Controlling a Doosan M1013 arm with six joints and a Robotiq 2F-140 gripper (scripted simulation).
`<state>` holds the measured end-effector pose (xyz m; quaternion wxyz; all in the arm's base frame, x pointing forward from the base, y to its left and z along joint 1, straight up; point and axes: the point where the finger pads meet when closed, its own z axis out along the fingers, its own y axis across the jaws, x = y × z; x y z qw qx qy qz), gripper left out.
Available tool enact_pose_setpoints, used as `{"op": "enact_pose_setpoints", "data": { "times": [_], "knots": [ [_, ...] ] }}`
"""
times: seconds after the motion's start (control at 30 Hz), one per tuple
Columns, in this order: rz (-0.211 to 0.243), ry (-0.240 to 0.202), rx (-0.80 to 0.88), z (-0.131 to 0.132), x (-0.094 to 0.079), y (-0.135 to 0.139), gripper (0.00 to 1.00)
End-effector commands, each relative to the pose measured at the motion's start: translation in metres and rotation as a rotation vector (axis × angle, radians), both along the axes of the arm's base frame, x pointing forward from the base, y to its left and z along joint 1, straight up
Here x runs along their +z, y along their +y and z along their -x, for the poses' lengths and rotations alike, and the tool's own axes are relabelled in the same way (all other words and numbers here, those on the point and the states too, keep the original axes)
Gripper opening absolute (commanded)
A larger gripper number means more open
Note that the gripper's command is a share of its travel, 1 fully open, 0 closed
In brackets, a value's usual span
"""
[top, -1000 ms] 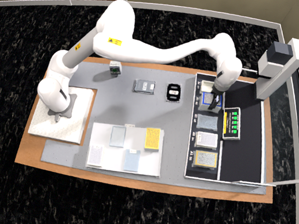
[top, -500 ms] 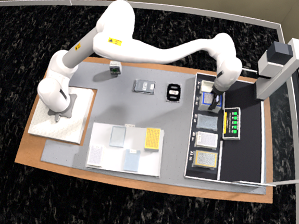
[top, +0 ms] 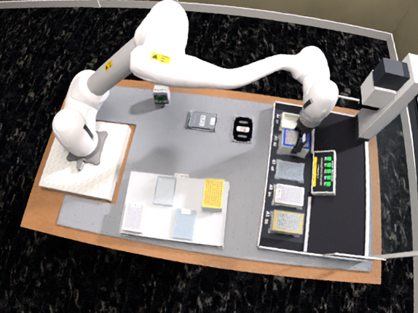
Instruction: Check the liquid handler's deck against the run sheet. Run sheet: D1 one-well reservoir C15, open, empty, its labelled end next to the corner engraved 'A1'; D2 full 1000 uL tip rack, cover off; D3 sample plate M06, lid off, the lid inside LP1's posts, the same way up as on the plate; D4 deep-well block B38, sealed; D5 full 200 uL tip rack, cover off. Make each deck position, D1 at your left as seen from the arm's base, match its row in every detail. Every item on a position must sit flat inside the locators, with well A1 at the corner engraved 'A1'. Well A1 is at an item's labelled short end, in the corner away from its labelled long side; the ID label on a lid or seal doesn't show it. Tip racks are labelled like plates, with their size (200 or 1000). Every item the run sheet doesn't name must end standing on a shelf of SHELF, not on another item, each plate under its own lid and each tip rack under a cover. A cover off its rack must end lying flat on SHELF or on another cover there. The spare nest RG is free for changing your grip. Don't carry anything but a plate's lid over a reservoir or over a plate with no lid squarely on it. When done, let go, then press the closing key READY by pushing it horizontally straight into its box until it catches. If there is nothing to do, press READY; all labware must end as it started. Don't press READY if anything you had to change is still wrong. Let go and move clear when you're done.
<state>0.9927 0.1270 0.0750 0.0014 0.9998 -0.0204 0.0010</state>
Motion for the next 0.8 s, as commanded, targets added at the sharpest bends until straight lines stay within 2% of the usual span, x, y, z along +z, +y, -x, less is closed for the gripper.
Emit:
{"op": "enact_pose_setpoints", "data": {
  "times": [0.0,0.4,0.77],
  "knots": [
    [-0.001,-0.002,0.000,0.000,0.002,0.000,0.66],
    [-0.001,-0.002,0.000,0.000,0.002,0.000,0.66],
    [-0.001,-0.002,0.000,0.000,0.017,0.000,0.66]
  ]
}}
